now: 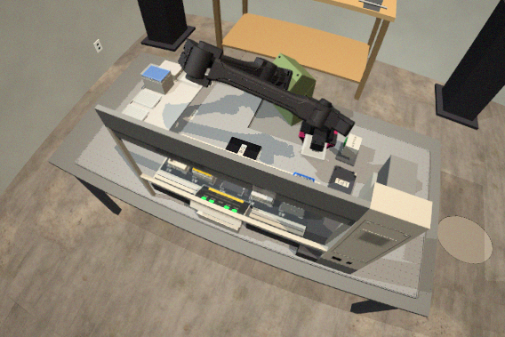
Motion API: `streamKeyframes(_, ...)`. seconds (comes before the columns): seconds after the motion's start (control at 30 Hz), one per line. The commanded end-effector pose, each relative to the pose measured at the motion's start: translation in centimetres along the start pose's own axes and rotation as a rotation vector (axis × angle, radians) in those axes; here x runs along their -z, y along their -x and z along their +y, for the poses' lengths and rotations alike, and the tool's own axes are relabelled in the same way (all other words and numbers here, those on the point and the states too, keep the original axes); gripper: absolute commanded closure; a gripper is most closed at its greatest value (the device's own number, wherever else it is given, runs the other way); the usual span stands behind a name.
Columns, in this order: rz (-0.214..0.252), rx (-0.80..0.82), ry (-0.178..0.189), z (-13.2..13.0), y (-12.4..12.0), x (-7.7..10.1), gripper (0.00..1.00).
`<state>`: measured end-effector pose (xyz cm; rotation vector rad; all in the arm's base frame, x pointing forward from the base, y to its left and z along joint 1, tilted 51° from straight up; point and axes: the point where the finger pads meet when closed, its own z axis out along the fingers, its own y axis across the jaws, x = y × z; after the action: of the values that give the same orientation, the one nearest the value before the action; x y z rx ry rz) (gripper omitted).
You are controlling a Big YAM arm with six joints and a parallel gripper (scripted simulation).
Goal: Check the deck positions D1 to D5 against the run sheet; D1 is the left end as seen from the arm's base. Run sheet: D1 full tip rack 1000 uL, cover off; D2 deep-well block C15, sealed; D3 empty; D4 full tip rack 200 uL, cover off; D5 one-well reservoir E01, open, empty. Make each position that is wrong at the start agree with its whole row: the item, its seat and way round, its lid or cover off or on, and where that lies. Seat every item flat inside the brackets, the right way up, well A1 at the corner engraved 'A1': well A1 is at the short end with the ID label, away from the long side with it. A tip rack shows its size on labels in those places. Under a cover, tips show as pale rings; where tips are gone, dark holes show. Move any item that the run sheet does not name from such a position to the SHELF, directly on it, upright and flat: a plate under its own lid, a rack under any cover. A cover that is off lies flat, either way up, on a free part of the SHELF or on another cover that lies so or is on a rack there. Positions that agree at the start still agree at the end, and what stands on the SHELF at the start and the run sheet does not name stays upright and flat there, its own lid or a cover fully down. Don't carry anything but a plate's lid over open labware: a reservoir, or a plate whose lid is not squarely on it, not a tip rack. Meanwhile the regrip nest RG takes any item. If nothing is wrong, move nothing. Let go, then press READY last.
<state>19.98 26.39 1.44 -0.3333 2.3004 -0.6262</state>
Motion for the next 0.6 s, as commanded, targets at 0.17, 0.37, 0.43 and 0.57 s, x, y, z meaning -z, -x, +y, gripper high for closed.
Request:
streamKeyframes(0.17, -0.008, 0.16, 0.012, 0.56, 0.94, 0.38, 1.0)
streamKeyframes(0.37, -0.009, 0.28, 0.012, 0.57, 0.95, 0.39, 1.0)
streamKeyframes(0.43, -0.009, 0.32, 0.012, 0.57, 0.95, 0.39, 1.0)
streamKeyframes(0.57, -0.009, 0.36, 0.012, 0.57, 0.95, 0.39, 1.0)
